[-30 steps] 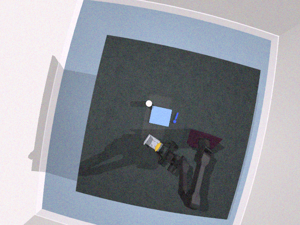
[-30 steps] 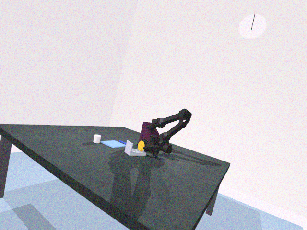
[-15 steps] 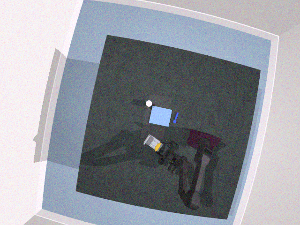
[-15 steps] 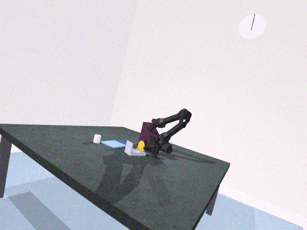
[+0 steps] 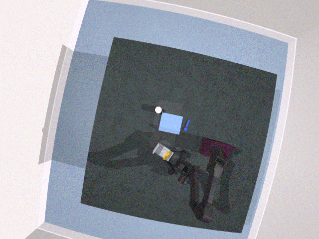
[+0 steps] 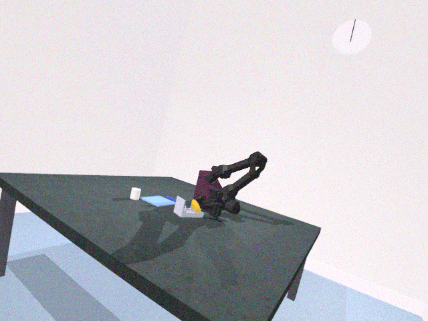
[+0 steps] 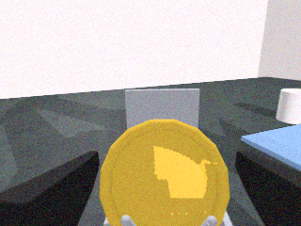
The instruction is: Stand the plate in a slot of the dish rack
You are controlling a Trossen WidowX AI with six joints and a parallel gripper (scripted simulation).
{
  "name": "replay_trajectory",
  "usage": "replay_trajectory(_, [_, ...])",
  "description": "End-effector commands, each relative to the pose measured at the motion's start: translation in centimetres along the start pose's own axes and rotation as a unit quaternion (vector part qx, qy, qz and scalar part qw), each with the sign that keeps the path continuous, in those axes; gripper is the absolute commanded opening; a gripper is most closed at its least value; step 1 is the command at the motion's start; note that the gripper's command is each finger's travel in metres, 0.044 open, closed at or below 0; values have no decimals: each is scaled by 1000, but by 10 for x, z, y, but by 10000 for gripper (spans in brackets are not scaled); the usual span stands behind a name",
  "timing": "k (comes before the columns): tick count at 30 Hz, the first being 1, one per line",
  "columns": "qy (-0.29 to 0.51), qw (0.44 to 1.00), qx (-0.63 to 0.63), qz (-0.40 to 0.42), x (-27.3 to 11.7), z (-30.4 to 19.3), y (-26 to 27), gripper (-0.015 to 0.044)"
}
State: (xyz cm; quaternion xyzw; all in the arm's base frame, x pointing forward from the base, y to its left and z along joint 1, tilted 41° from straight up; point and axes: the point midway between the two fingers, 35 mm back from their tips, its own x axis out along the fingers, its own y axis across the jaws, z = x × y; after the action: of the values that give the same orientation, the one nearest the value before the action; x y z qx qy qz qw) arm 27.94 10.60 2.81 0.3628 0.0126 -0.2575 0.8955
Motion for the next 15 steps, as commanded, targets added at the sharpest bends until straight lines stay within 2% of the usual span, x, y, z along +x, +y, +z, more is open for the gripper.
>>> replay_trajectory(1, [1, 1000, 0, -2, 1, 11, 3, 400])
replay_trajectory(15, [-6, 1000, -2, -1, 1, 111, 12, 400])
